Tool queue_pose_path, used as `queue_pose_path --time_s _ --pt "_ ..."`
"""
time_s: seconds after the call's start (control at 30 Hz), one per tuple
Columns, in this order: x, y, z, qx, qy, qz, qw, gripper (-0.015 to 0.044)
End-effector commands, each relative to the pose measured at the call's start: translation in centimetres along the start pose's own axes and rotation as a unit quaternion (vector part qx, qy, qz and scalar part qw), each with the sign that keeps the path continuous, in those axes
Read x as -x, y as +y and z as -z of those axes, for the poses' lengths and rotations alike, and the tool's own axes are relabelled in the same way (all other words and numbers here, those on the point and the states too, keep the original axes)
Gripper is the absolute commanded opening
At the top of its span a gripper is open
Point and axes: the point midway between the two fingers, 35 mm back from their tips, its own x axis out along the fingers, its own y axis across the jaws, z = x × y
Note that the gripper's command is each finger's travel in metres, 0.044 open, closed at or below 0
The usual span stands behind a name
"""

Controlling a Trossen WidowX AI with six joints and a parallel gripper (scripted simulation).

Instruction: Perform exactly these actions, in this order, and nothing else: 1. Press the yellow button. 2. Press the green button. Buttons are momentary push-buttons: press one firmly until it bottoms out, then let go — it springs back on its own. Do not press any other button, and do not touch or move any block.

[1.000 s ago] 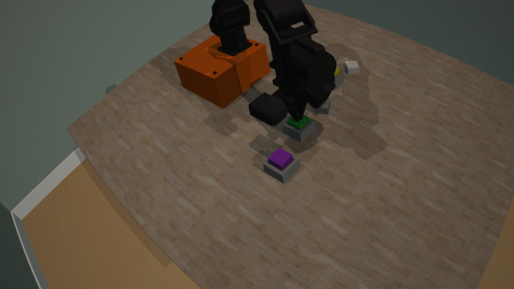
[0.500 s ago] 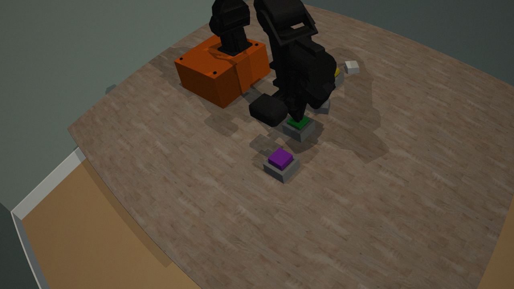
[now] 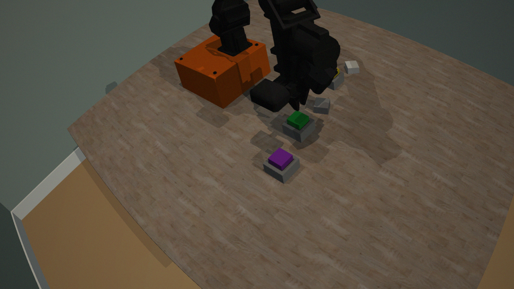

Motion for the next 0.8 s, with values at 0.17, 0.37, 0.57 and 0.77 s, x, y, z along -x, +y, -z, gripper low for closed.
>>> queue_pose_path --time_s 0.17,0.37,0.57,0.77 --pt "2.1 9.2 -3.1 0.041 -0.010 -0.006 0.999 0.0309" --pt "3.8 15.9 -3.2 0.024 -0.008 -0.008 1.000 0.0400" --pt "5.5 22.7 -1.5 0.007 -0.005 -0.009 1.000 0.0400" --pt "6.6 26.9 0.5 -0.004 -0.003 -0.009 1.000 0.0400"
